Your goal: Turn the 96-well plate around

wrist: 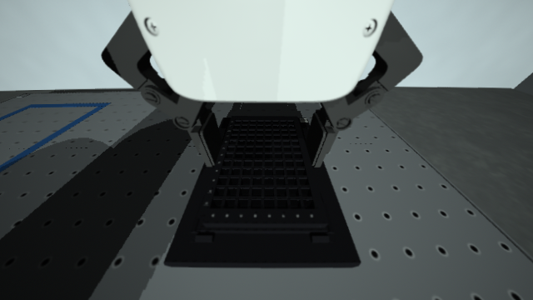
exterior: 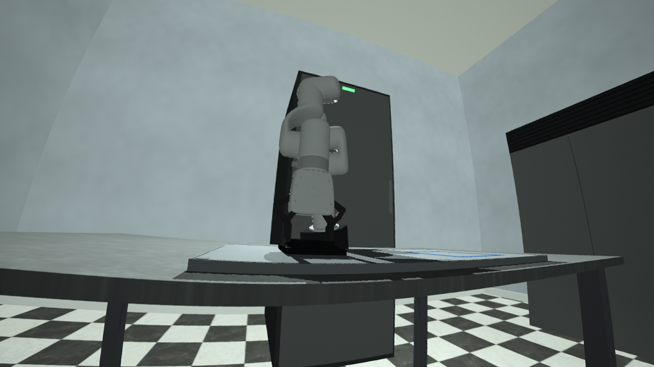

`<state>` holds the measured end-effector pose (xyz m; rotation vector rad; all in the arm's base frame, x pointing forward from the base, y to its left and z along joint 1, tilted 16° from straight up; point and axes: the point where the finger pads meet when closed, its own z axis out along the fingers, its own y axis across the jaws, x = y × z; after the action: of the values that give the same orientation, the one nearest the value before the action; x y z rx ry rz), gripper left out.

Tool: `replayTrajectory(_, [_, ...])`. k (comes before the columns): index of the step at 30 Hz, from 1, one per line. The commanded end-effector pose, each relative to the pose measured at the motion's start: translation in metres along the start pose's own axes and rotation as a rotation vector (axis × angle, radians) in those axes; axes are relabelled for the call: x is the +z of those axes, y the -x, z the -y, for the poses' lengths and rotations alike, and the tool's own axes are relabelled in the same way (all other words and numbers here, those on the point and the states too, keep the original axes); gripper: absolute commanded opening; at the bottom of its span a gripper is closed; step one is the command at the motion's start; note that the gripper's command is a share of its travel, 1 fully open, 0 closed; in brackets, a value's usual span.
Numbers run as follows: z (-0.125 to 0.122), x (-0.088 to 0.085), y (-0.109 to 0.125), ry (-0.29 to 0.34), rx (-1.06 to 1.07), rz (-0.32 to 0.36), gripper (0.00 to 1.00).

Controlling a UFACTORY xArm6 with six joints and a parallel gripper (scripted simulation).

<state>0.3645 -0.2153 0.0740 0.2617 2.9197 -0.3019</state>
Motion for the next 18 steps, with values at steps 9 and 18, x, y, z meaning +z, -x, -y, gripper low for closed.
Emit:
replayTrajectory(9, [0.0004,-0.0015,0.0013,-0.001,0.000,0.003,0.00])
replayTrajectory(18, [0.0004,-0.0014,0.0012,-0.001,0.000,0.003,0.00])
